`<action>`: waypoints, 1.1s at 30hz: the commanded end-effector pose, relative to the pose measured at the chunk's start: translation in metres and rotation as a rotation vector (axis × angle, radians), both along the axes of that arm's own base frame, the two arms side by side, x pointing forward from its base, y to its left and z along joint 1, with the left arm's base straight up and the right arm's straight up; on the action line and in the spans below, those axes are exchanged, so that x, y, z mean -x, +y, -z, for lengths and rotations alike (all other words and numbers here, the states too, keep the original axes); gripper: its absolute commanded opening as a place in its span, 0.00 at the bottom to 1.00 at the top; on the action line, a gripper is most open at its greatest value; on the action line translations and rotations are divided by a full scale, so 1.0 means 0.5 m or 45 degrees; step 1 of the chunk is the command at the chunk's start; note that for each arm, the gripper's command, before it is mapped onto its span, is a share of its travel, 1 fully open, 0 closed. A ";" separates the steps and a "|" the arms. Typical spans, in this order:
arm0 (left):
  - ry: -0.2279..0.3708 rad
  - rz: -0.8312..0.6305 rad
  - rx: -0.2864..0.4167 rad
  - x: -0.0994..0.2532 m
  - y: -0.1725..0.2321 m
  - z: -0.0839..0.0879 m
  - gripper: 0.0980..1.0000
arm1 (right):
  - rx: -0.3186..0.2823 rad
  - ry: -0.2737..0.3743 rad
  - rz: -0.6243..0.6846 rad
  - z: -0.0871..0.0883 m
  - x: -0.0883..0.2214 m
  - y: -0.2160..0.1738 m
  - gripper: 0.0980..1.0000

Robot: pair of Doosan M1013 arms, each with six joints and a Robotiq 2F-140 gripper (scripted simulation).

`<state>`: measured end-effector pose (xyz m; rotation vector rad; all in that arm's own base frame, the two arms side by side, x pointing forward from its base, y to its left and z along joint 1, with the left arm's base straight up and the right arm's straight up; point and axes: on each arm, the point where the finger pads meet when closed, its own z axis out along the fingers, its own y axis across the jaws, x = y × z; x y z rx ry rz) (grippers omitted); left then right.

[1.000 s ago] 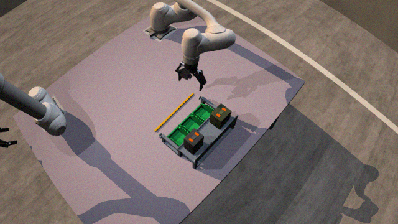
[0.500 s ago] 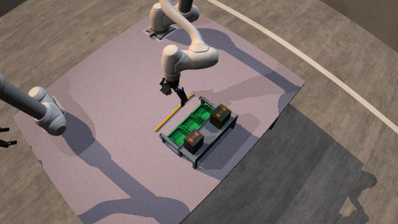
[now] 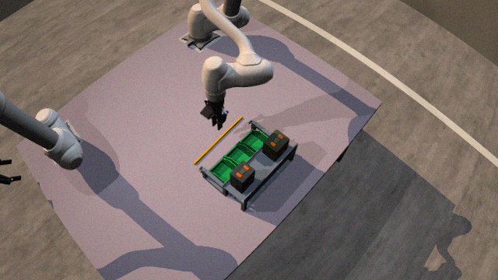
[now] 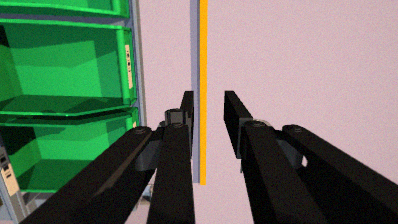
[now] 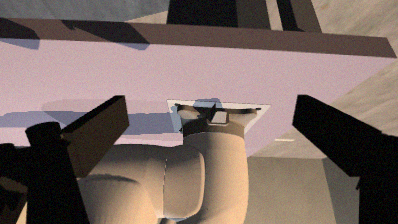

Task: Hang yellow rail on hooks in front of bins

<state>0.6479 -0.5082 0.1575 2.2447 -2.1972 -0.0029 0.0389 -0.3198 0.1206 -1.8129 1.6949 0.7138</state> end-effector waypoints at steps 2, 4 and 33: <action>-0.002 0.000 0.001 -0.001 0.000 -0.003 0.00 | 0.001 0.000 0.000 -0.001 0.000 -0.001 1.00; -0.002 0.000 0.001 -0.001 0.000 -0.003 0.00 | 0.001 0.000 0.000 -0.001 0.000 -0.001 1.00; -0.002 0.000 0.001 0.000 0.003 0.127 0.00 | 0.001 0.000 0.000 -0.001 0.000 -0.001 1.00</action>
